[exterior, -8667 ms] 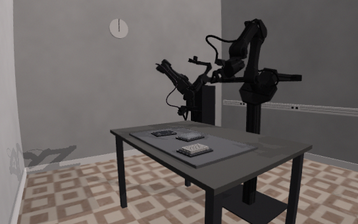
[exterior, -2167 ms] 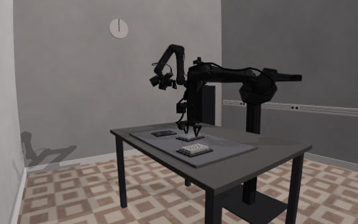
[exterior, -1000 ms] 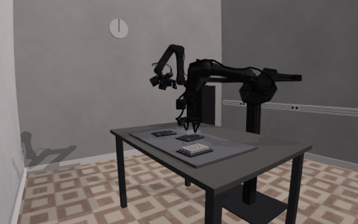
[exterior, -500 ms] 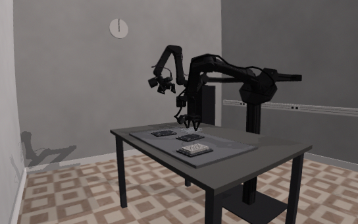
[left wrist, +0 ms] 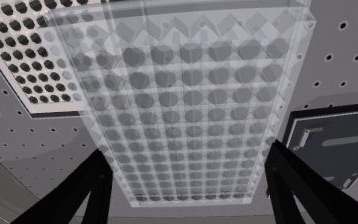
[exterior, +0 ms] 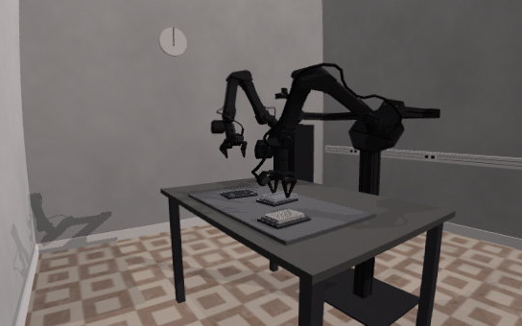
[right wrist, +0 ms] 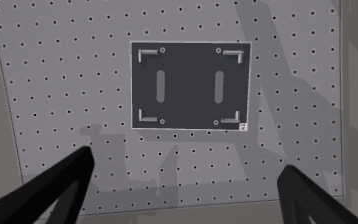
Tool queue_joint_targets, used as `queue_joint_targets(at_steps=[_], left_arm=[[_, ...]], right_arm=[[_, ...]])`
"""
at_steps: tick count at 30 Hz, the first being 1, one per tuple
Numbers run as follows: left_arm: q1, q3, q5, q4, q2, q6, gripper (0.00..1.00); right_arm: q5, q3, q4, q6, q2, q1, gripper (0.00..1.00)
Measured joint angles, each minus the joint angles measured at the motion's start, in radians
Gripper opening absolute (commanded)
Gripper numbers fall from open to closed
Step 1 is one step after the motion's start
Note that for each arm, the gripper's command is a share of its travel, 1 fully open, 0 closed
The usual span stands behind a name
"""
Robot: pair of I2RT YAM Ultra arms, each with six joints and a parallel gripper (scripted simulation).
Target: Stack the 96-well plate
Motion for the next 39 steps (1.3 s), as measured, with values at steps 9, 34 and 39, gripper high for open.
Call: queue_joint_targets(at_steps=[9,34,39], left_arm=[[0.104,-0.006,0.061,-0.038,-0.074,0.086,0.78],[0.204,-0.006,0.126,-0.088,-0.137,0.179,0.78],[0.204,-0.006,0.126,-0.089,-0.137,0.179,0.78]], right_arm=[[0.253,-0.010,0.322,0.200,0.204,0.398,1.00],[0.917,-0.066,1.179,0.762,0.612,1.228,1.00],[1.019,-0.066,1.312,0.827,0.687,1.330,1.00]])
